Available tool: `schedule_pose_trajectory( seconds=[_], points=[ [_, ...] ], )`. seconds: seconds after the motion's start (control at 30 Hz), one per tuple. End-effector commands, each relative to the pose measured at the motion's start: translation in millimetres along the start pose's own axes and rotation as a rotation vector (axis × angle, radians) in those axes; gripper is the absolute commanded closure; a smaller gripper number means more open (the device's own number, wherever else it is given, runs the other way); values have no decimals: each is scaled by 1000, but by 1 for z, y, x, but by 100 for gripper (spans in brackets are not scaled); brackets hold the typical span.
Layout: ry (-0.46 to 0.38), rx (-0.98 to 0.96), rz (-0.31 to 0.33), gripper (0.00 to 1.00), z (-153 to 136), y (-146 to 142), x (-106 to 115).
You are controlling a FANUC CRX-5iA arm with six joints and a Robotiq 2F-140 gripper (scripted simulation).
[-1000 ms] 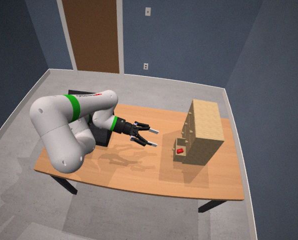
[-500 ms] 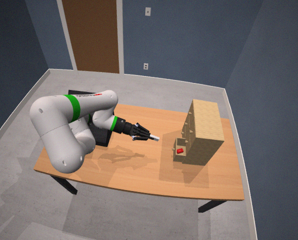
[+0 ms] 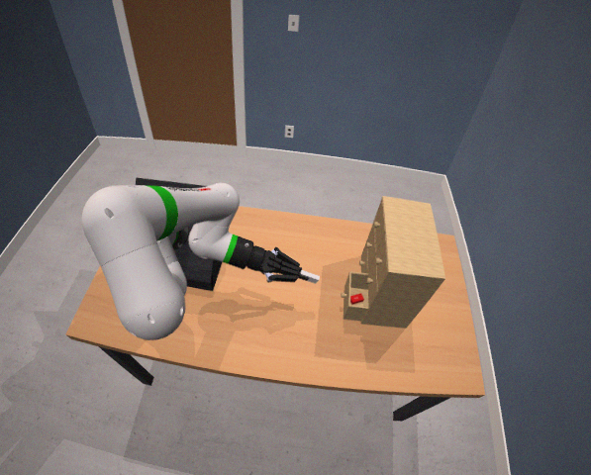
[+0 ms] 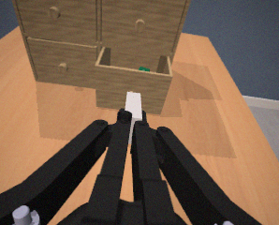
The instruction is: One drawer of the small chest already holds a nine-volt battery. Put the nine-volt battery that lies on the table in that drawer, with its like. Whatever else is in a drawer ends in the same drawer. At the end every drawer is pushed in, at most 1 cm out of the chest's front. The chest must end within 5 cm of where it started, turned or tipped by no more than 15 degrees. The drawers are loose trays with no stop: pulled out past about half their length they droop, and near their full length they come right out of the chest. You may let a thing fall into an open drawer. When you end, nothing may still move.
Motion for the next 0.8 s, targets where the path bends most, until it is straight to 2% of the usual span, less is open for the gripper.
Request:
schedule_pose_trajectory(
  seconds=[0.0,0.07,0.13,0.47,0.77],
  points=[
    [3,-2,1,100,-10,-2,-16],
    [3,-2,1,100,-17,-3,-25],
    [3,-2,1,100,-17,-3,-25],
    [3,-2,1,100,-48,-7,-69],
    [3,-2,1,100,-52,-8,-75]
  ],
)
Point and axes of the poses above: the point where the finger pads meet when closed, its own x axis back along the fingers, its own y axis across the jaws, z = x × y, the point moved 8 cm from there along x, back along the fingers, and after that the axes turned 8 degrees about x, right-handed, at the moved point
